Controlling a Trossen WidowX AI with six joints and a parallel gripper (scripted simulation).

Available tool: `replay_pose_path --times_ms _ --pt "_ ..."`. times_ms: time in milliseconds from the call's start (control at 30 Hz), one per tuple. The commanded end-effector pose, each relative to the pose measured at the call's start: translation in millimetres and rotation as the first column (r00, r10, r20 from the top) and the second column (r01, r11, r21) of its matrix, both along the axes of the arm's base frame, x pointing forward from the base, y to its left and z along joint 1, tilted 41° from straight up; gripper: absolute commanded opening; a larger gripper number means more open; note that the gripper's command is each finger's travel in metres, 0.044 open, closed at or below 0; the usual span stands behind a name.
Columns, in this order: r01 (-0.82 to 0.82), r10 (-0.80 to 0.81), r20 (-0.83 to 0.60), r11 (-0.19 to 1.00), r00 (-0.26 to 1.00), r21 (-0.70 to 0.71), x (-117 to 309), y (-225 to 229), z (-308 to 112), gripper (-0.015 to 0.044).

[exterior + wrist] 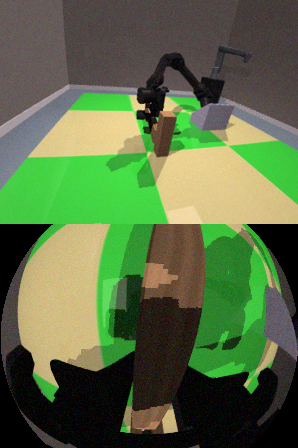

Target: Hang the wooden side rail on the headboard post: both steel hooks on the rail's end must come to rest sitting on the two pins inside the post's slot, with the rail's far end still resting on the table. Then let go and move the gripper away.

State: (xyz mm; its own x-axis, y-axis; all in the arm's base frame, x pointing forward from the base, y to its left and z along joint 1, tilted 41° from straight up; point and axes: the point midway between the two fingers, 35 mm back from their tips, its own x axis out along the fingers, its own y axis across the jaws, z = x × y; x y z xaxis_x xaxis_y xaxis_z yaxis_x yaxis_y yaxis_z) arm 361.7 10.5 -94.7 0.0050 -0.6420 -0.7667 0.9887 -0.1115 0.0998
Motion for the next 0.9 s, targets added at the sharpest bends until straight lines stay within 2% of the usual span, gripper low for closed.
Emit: replay_pose_path --times_ms 0,433,467,867 --pt "-0.012 0.012 -0.012 1.0 1.0 -0.007 -0.8 -0.1 0.0 0.0" --pt "-0.079 0.079 -0.069 0.997 0.995 -0.005 -0.4 0.0 0.3 0.0" --pt "-0.046 0.046 -0.039 0.999 0.998 -0.002 -0.2 0.1 0.3 0.0" --pt "-0.079 0.079 -0.068 0.997 0.995 -0.003 -0.2 0.2 0.4 0.0"
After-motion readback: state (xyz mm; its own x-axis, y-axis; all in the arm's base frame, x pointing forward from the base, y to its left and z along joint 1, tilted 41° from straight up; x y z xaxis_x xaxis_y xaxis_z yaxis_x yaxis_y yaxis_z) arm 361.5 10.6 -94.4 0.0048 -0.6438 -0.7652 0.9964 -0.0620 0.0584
